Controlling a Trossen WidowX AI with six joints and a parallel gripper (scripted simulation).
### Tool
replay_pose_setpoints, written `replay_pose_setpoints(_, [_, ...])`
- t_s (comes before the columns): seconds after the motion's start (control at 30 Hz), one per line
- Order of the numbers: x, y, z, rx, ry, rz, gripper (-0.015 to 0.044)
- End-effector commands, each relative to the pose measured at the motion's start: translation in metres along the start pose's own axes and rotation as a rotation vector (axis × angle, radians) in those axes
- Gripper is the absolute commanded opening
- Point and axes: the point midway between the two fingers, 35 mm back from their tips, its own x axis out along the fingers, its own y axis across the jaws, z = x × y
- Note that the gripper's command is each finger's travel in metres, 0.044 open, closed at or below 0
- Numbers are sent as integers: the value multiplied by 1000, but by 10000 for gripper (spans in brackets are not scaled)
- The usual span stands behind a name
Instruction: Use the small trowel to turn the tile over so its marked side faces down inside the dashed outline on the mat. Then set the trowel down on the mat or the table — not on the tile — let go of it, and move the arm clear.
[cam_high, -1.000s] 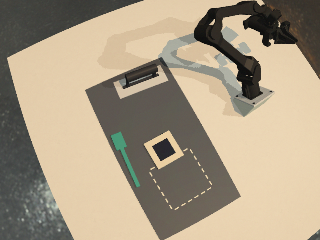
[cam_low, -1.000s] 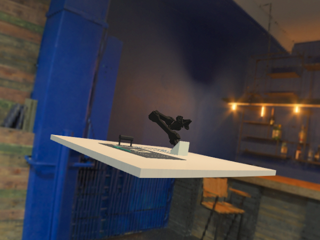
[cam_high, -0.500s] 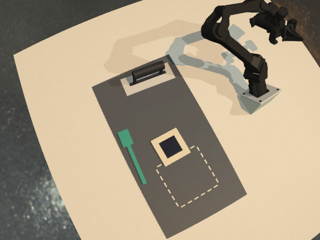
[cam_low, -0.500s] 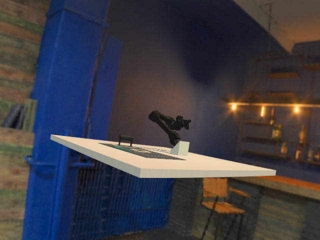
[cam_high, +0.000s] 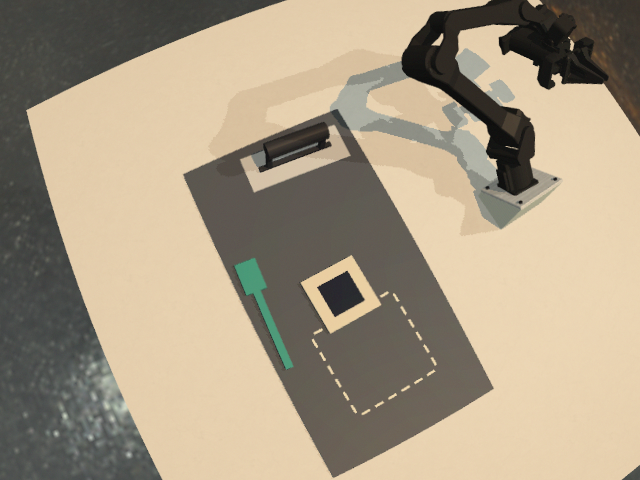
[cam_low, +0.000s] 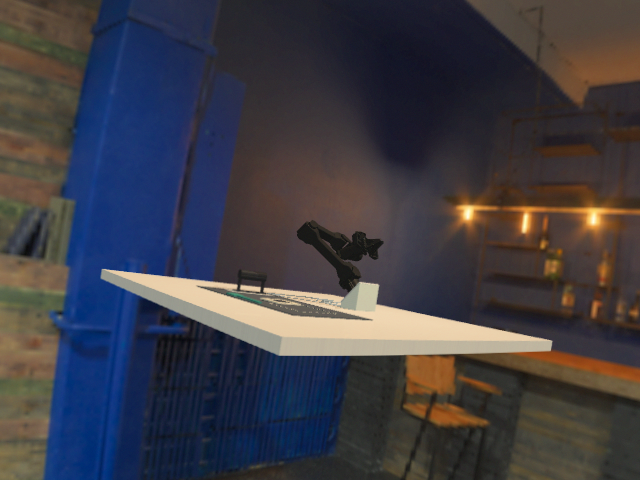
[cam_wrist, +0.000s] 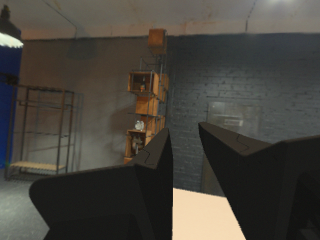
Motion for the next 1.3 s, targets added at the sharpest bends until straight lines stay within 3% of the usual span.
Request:
replay_pose_setpoints(0.0, [0, 0, 0, 0, 0, 0, 100])
replay_pose_setpoints(0.43, [0, 0, 0, 0, 0, 0, 100])
replay_pose_setpoints(0.57, [0, 0, 0, 0, 0, 0, 0])
replay_pose_setpoints(0.97, [0, 0, 0, 0, 0, 0, 0])
replay_pose_setpoints(1.27, [-4, 5, 1, -19, 1, 25, 231])
